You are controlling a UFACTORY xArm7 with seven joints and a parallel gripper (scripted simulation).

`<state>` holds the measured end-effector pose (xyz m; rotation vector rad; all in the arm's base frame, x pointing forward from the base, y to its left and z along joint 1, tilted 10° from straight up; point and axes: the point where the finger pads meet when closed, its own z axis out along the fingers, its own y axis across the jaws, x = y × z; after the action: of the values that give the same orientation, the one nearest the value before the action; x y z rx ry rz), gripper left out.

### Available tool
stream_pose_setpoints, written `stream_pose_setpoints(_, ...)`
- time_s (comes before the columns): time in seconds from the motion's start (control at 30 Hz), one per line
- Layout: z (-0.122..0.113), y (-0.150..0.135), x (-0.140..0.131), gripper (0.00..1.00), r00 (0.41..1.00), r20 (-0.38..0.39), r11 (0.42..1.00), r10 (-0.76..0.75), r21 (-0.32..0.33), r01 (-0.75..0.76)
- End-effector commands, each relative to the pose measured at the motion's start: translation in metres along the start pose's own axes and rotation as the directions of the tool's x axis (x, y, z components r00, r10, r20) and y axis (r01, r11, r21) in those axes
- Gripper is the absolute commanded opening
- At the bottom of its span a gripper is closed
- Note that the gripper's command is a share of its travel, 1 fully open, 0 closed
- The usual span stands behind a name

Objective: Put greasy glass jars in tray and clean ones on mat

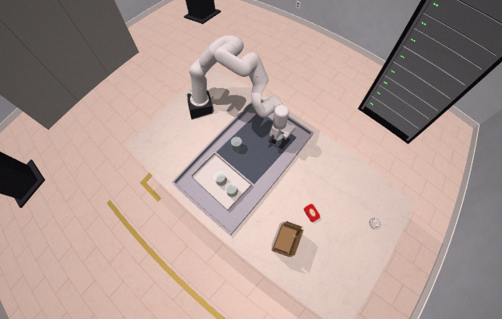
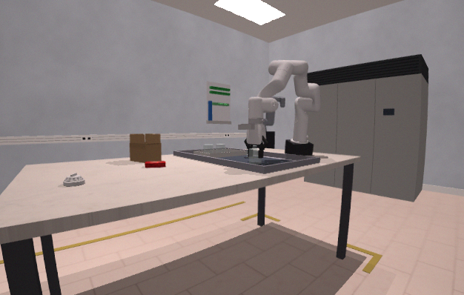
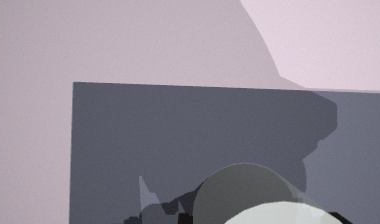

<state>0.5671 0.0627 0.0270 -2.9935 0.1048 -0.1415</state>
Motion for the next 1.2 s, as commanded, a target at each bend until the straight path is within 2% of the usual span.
stream_pose_setpoints(0.0, -0.002, 0.000, 0.002, 0.67, 1.000, -0.005, 1.000, 0.000, 0.000, 0.000)
stream_pose_setpoints(0.37, -0.002, 0.000, 0.002, 0.67, 1.000, -0.005, 1.000, 0.000, 0.000, 0.000)
stream_pose_setpoints(0.4, -0.002, 0.000, 0.002, 0.00, 1.000, -0.005, 1.000, 0.000, 0.000, 0.000)
stream_pose_setpoints(0.83, -0.002, 0.000, 0.002, 0.00, 1.000, -0.005, 1.000, 0.000, 0.000, 0.000)
stream_pose_setpoints(1.17, -0.023, 0.000, 0.002, 0.00, 1.000, -0.005, 1.000, 0.000, 0.000, 0.000)
